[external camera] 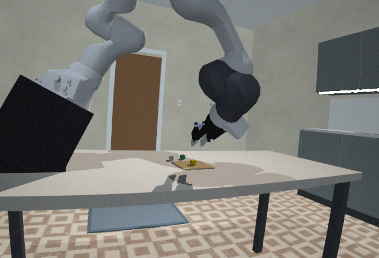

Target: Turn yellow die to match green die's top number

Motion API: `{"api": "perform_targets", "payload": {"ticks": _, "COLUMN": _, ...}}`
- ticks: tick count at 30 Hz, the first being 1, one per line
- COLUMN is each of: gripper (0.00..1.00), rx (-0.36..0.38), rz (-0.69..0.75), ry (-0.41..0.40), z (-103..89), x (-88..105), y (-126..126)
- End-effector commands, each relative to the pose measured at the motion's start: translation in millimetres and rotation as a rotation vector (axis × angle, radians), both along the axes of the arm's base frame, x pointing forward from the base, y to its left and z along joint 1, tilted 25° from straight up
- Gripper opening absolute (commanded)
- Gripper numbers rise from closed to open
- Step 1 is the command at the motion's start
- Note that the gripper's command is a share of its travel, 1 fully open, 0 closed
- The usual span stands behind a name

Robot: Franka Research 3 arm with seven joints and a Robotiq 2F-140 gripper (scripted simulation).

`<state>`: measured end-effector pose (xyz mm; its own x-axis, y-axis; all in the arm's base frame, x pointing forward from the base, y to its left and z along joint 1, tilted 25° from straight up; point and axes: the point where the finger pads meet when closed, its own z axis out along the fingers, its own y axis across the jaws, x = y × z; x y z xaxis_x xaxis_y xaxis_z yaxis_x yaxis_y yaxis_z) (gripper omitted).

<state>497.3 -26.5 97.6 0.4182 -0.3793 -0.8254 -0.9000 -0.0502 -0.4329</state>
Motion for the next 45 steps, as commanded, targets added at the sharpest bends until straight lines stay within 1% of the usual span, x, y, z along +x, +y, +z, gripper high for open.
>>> {"api": "perform_targets", "payload": {"ticks": 1, "gripper": 0.21, "rx": 0.005, "rz": -0.001, "ry": 0.012, "z": 2.6, "x": -1.5, "y": 1}}
{"api": "perform_targets", "payload": {"ticks": 4, "gripper": 0.21, "rx": -0.010, "rz": -0.003, "ry": 0.016, "z": 5.9, "x": 0.5, "y": 5}}
{"api": "perform_targets", "payload": {"ticks": 6, "gripper": 0.21, "rx": -0.034, "rz": -0.006, "ry": 0.022, "z": 11.1, "x": 3.3, "y": 11}}
{"api": "perform_targets", "payload": {"ticks": 9, "gripper": 0.21, "rx": -0.099, "rz": -0.014, "ry": 0.037, "z": 22.4, "x": 9.1, "y": 26}}
{"api": "perform_targets", "payload": {"ticks": 12, "gripper": 0.21, "rx": -0.196, "rz": -0.032, "ry": 0.056, "z": 34.3, "x": 13.8, "y": 49}}
{"api": "perform_targets", "payload": {"ticks": 14, "gripper": 0.21, "rx": -0.196, "rz": -0.032, "ry": 0.056, "z": 34.3, "x": 13.8, "y": 49}}
{"api": "perform_targets", "payload": {"ticks": 18, "gripper": 0.21, "rx": -0.365, "rz": -0.078, "ry": 0.078, "z": 42.7, "x": 12.6, "y": 83}}
{"api": "perform_targets", "payload": {"ticks": 19, "gripper": 0.21, "rx": -0.370, "rz": -0.080, "ry": 0.078, "z": 42.8, "x": 12.4, "y": 83}}
{"api": "perform_targets", "payload": {"ticks": 20, "gripper": 0.21, "rx": -0.417, "rz": -0.096, "ry": 0.081, "z": 43.0, "x": 10.5, "y": 90}}
{"api": "perform_targets", "payload": {"ticks": 21, "gripper": 0.21, "rx": -0.419, "rz": -0.097, "ry": 0.081, "z": 43.0, "x": 10.4, "y": 90}}
{"api": "perform_targets", "payload": {"ticks": 22, "gripper": 0.21, "rx": -0.462, "rz": -0.114, "ry": 0.082, "z": 42.6, "x": 8.3, "y": 95}}
{"api": "perform_targets", "payload": {"ticks": 23, "gripper": 0.21, "rx": -0.470, "rz": -0.117, "ry": 0.082, "z": 42.5, "x": 7.8, "y": 96}}
{"api": "perform_targets", "payload": {"ticks": 24, "gripper": 0.21, "rx": -0.508, "rz": -0.133, "ry": 0.082, "z": 41.8, "x": 5.6, "y": 100}}
{"api": "perform_targets", "payload": {"ticks": 25, "gripper": 0.21, "rx": -0.520, "rz": -0.139, "ry": 0.082, "z": 41.5, "x": 4.9, "y": 101}}
{"api": "perform_targets", "payload": {"ticks": 26, "gripper": 0.21, "rx": -0.559, "rz": -0.157, "ry": 0.080, "z": 40.5, "x": 2.4, "y": 103}}
{"api": "perform_targets", "payload": {"ticks": 27, "gripper": 0.21, "rx": -0.570, "rz": -0.163, "ry": 0.079, "z": 40.2, "x": 1.7, "y": 104}}
{"api": "perform_targets", "payload": {"ticks": 28, "gripper": 0.21, "rx": -0.609, "rz": -0.183, "ry": 0.076, "z": 39.2, "x": -0.9, "y": 105}}
{"api": "perform_targets", "payload": {"ticks": 31, "gripper": 0.21, "rx": -0.620, "rz": -0.189, "ry": 0.074, "z": 38.9, "x": -1.7, "y": 105}}
{"api": "perform_targets", "payload": {"ticks": 33, "gripper": 0.21, "rx": -0.705, "rz": -0.240, "ry": 0.061, "z": 36.9, "x": -7.6, "y": 103}}
{"api": "perform_targets", "payload": {"ticks": 34, "gripper": 0.21, "rx": -0.713, "rz": -0.245, "ry": 0.059, "z": 36.8, "x": -8.2, "y": 103}}
{"api": "perform_targets", "payload": {"ticks": 35, "gripper": 0.21, "rx": -0.744, "rz": -0.267, "ry": 0.052, "z": 36.4, "x": -10.4, "y": 101}}
{"api": "perform_targets", "payload": {"ticks": 38, "gripper": 0.21, "rx": -0.791, "rz": -0.301, "ry": 0.039, "z": 36.3, "x": -13.7, "y": 97}}
{"api": "perform_targets", "payload": {"ticks": 39, "gripper": 0.21, "rx": -0.794, "rz": -0.303, "ry": 0.038, "z": 36.3, "x": -13.8, "y": 96}}
{"api": "perform_targets", "payload": {"ticks": 40, "gripper": 0.21, "rx": -0.820, "rz": -0.323, "ry": 0.030, "z": 36.6, "x": -15.6, "y": 93}}
{"api": "perform_targets", "payload": {"ticks": 45, "gripper": 0.21, "rx": -0.887, "rz": -0.380, "ry": 0.003, "z": 38.9, "x": -20.1, "y": 83}}
